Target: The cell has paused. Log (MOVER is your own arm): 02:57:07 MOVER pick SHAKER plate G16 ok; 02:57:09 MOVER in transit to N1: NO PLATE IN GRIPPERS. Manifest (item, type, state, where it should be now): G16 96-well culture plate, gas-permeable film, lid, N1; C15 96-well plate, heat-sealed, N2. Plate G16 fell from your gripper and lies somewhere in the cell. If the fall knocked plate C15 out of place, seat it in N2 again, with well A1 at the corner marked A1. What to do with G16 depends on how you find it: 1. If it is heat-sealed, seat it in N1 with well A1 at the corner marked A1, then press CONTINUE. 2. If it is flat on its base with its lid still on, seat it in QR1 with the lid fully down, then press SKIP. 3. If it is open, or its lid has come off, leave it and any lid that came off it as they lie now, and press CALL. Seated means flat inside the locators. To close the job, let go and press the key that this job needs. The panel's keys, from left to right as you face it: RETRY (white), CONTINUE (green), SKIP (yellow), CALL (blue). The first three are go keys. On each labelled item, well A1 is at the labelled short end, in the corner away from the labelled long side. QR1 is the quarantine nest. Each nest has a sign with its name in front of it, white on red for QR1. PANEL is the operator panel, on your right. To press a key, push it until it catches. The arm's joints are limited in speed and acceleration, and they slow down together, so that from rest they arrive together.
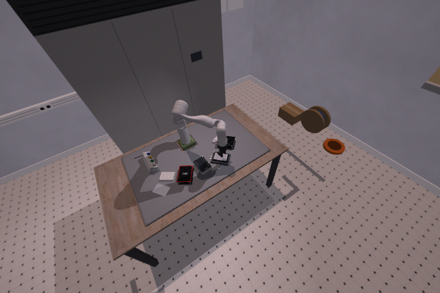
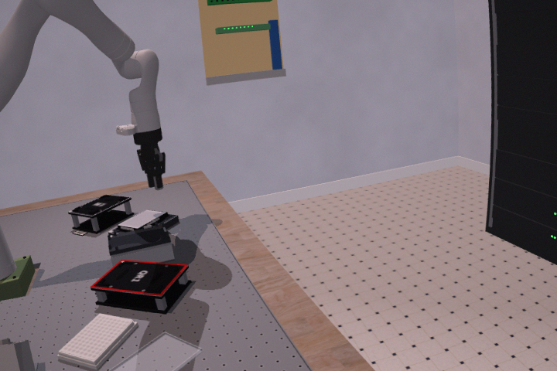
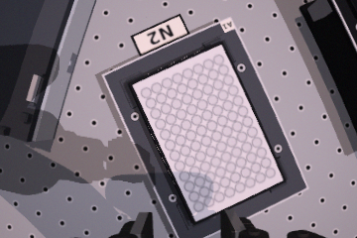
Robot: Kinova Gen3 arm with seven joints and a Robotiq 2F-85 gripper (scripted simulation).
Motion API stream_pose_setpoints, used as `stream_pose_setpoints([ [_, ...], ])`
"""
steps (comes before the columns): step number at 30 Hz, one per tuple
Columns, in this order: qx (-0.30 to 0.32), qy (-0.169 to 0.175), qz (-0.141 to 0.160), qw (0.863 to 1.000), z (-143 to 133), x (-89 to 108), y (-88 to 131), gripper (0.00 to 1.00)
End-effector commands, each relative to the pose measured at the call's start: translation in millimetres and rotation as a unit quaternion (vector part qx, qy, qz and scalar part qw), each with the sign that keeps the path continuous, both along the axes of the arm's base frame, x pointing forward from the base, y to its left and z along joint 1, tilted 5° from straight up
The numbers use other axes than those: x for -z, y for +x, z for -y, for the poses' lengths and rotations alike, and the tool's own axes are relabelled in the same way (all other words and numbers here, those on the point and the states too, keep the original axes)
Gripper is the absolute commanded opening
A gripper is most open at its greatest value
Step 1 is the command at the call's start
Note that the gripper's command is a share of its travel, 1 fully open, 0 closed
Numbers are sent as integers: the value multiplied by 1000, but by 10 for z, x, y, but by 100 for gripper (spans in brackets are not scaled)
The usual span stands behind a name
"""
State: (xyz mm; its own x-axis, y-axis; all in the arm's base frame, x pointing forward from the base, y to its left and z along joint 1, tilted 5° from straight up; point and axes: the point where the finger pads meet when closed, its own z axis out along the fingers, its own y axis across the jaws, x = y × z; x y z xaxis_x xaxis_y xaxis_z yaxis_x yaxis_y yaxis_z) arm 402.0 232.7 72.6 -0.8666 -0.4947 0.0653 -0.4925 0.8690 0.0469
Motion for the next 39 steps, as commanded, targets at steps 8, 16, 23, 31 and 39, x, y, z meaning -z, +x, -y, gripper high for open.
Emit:
stream_pose_setpoints([
  [8,7,0,2,1000,325,-8,111,10],
  [16,7,0,2,1000,582,0,184,10],
  [23,7,0,2,1000,742,5,229,10],
  [31,7,0,2,1000,999,13,302,10],
  [39,7,0,2,1000,1192,19,356,10],
])
